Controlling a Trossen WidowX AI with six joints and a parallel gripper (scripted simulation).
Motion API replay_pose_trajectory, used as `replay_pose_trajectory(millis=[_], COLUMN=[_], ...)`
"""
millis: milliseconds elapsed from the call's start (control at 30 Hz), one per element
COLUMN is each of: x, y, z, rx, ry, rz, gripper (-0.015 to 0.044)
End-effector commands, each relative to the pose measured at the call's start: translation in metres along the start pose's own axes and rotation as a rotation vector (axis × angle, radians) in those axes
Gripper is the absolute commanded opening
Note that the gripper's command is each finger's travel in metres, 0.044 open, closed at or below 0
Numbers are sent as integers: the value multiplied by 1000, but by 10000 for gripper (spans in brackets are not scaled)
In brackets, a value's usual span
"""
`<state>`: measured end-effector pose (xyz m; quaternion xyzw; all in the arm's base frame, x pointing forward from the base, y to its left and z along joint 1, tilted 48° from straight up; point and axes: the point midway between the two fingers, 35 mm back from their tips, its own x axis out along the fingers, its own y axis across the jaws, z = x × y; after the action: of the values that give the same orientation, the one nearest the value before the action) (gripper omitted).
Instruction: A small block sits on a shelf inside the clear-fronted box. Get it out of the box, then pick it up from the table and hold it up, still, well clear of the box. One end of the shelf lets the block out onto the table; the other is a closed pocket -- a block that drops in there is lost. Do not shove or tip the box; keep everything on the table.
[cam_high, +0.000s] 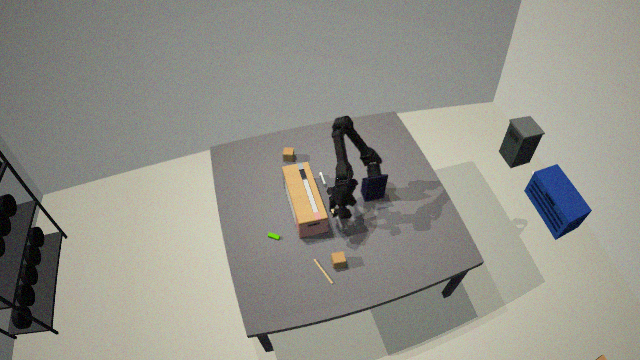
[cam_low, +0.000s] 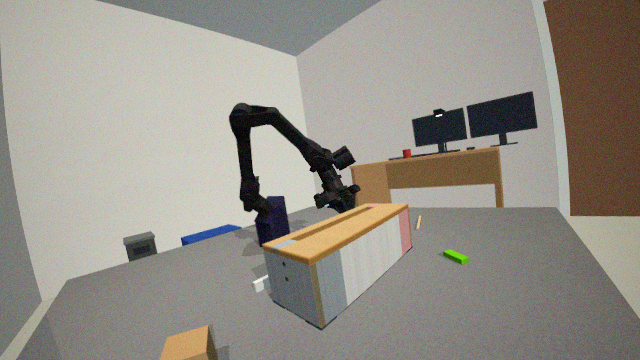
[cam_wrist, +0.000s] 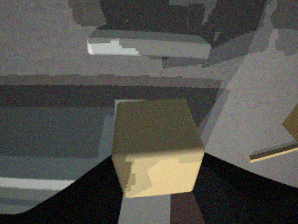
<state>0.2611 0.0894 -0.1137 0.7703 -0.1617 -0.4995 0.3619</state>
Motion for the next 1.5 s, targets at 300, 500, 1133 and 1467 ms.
replay_pose_trajectory(millis=[300, 500, 1133, 1467], x=[-67, -93, -94, -94], y=[-7, -7, -7, -7], z=[0, 5, 5, 5], rx=[-299, -424, -428, -428], ry=[46, 68, 69, 69], rz=[-150, -206, -208, -208], gripper=[0, 0, 0, 0])
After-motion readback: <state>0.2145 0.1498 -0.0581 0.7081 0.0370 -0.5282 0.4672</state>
